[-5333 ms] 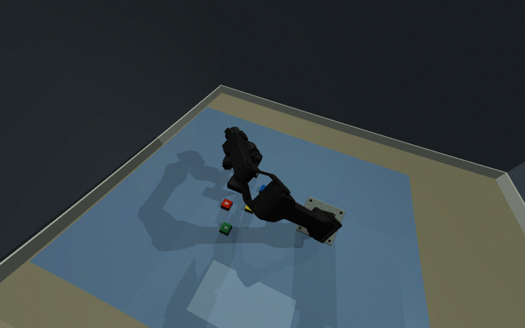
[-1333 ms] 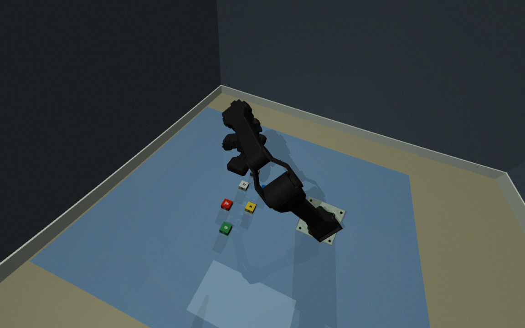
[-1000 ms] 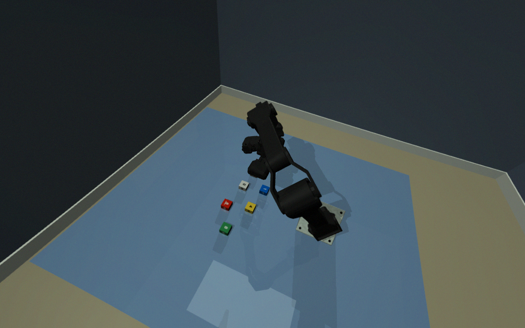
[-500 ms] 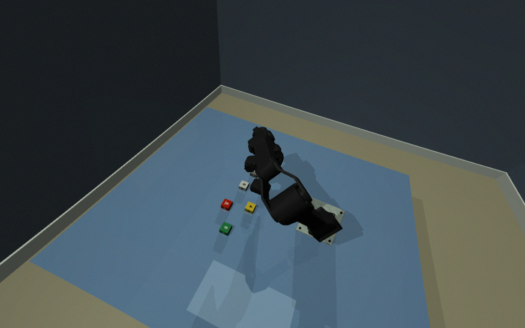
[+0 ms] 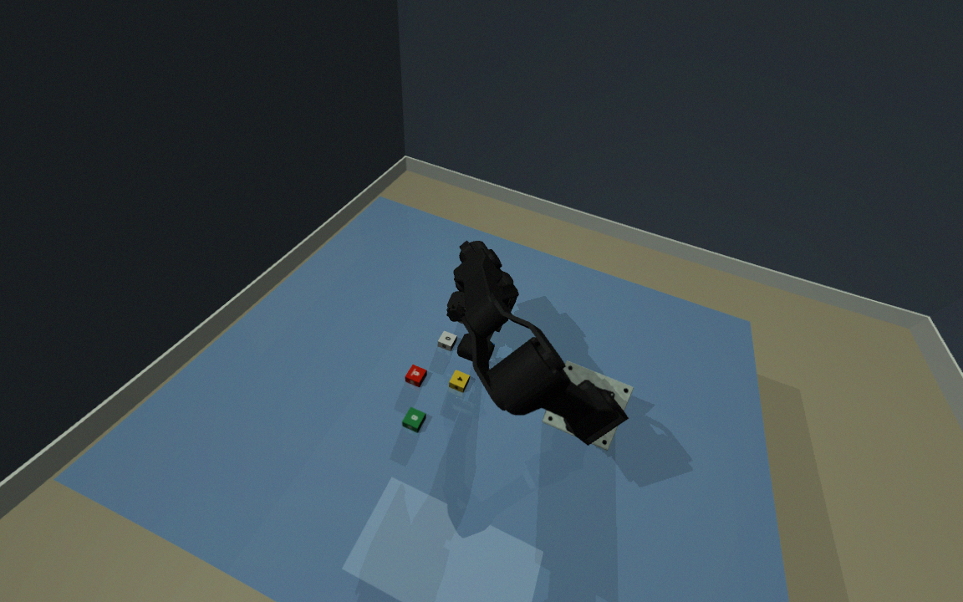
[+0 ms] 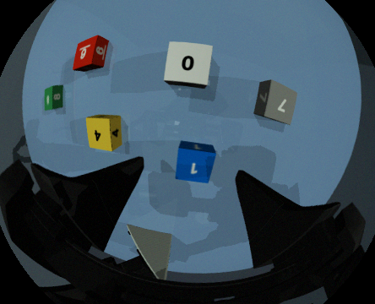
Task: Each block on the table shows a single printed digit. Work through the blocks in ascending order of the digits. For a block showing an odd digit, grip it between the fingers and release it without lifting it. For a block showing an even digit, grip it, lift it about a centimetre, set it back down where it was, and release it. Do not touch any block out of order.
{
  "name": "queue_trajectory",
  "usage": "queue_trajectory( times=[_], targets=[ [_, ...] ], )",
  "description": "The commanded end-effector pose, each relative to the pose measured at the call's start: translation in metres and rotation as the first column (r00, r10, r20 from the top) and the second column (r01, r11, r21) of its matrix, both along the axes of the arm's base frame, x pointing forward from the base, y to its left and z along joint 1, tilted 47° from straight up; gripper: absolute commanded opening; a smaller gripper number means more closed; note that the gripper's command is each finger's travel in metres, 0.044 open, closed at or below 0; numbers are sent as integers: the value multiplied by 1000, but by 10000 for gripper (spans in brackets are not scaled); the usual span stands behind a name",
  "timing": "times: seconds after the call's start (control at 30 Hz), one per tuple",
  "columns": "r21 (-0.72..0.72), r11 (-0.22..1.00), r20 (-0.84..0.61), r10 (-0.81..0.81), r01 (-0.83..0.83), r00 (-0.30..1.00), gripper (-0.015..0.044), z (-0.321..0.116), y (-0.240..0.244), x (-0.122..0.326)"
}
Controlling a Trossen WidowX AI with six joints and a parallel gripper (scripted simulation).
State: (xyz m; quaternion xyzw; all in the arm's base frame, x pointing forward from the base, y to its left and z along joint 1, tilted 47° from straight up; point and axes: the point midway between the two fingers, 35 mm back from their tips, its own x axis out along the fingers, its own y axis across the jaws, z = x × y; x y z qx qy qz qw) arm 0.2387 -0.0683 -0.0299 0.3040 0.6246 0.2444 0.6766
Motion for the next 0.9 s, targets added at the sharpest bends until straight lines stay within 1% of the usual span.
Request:
queue_trajectory(
  times=[0.0, 0.27, 0.6, 0.63, 0.87],
  targets=[
    [10, 1000, -8, -5, 5, 1000, 400, -4, 7, -2],
    [11, 1000, -8, -5, 5, 1000, 400, -11, 14, -1],
    [11, 1000, -8, -5, 5, 1000, 138, -11, 14, -1],
    [11, 1000, -8, -5, 5, 1000, 120, -11, 14, -1],
    [11, 1000, -8, -5, 5, 1000, 120, -11, 14, -1]
  ],
)
